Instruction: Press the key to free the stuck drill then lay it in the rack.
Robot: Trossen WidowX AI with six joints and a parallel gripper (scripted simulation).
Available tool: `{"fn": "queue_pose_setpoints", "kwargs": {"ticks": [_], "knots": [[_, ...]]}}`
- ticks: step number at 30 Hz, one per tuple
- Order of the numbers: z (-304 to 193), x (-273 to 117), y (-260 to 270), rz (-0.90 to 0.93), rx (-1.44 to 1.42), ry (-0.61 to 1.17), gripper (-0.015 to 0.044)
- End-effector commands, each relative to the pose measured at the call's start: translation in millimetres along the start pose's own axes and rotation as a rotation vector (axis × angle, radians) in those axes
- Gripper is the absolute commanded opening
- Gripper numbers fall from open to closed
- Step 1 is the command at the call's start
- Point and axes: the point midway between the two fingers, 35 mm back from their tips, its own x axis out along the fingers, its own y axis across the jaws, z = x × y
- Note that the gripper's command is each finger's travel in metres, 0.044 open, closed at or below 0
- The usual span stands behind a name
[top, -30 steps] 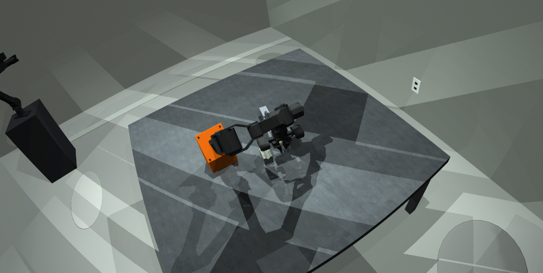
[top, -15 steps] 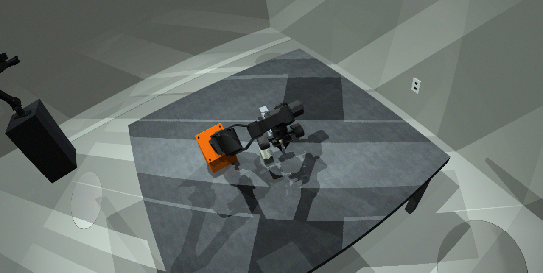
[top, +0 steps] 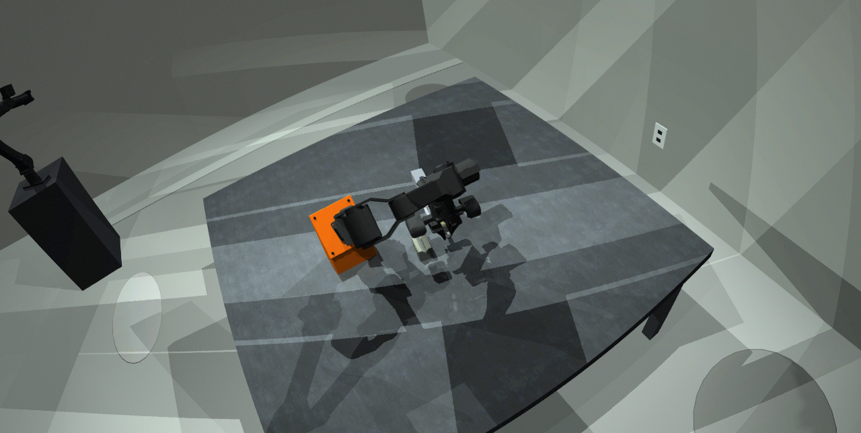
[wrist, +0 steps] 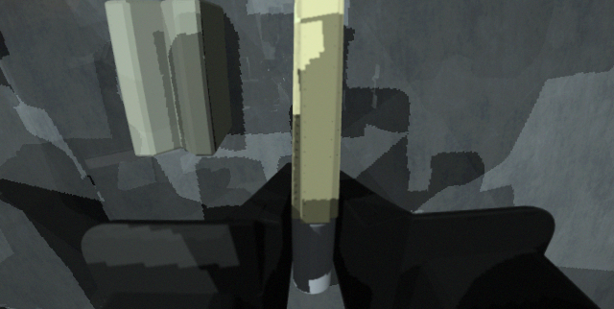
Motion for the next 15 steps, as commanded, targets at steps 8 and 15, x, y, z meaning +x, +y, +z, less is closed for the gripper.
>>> {"fn": "queue_pose_setpoints", "kwargs": {"ticks": [8,15], "knots": [[-3,1,21,0.0,0.003,0.004,0.0],[-6,1,35,0.0,0.002,0.004,0.0]]}}
